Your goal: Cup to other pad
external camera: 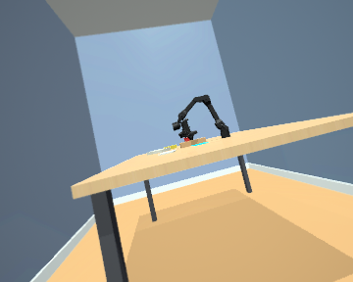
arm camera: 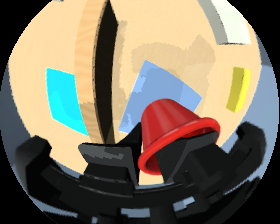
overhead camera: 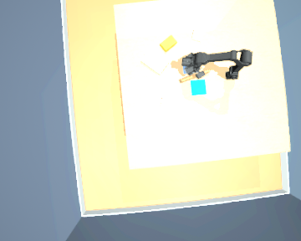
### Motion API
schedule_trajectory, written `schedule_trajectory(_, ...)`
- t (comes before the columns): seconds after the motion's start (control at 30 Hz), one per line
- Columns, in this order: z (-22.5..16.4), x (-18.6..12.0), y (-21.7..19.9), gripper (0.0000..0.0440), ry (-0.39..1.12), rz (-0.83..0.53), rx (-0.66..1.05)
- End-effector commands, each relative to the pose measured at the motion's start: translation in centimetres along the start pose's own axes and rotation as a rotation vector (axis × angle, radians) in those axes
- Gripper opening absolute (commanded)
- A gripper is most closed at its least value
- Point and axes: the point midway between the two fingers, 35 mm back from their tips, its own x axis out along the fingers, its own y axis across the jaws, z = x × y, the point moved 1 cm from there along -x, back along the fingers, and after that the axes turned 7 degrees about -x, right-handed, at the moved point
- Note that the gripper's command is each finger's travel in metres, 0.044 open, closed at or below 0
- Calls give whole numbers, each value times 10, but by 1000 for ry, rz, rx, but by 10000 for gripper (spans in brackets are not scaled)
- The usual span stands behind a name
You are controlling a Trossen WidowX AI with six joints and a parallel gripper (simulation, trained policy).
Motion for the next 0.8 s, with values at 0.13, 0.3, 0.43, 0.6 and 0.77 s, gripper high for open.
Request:
schedule_trajectory(0.13, -4, -8, 3, 0, -5, 16, -105)
schedule_trajectory(0.3, -4, -20, 4, 0, -18, 9, -158)
schedule_trajectory(0.43, -4, -31, 6, 0, -31, 3, -189)
schedule_trajectory(0.6, -2, -44, 10, 4, -47, -9, -220)
schedule_trajectory(0.77, 2, -57, 15, 1, -62, -22, -246)
